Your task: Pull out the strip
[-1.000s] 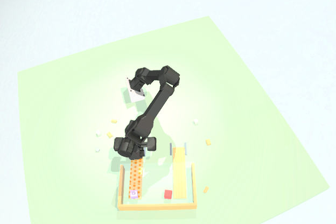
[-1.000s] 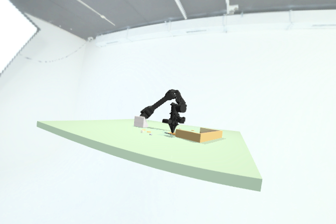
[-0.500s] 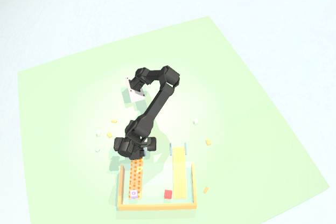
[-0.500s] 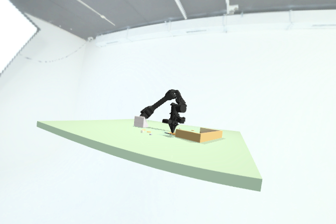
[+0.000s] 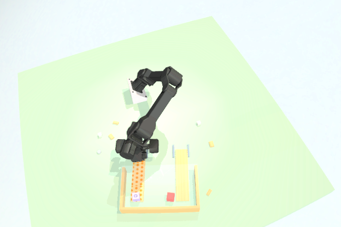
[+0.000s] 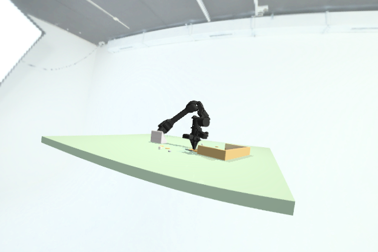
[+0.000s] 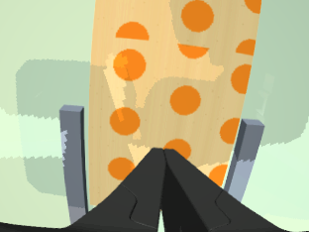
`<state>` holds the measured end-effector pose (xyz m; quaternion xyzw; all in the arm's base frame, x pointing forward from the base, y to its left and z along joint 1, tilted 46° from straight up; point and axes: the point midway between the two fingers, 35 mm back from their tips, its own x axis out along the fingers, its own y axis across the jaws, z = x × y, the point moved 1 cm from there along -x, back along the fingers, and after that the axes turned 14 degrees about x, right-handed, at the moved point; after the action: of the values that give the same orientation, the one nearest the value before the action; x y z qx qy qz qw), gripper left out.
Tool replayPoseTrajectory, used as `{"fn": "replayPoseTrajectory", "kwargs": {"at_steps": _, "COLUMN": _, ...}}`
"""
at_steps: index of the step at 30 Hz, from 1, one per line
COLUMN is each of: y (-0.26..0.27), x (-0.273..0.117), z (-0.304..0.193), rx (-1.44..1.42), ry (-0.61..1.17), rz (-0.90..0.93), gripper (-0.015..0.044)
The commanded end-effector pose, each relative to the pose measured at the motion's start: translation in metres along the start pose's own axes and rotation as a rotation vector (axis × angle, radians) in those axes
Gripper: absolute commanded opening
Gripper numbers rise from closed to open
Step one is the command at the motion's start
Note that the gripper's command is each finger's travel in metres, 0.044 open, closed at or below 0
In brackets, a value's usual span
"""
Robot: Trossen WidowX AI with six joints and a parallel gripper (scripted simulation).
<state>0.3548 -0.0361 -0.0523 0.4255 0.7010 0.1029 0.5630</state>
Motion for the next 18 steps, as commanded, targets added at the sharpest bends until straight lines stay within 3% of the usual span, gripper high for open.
{"fn": "replayPoseTrajectory", "kwargs": {"at_steps": 1, "y": 0.0006, "x": 0.0017, "z": 0.0004, "rx": 0.003, "ry": 0.0, "rz": 0.005, "gripper": 0.0}}
{"fn": "replayPoseTrajectory", "kwargs": {"at_steps": 18, "y": -0.0004, "x": 0.003, "z": -0.0028, "rx": 0.003, "ry": 0.0, "rz": 0.005, "gripper": 0.0}}
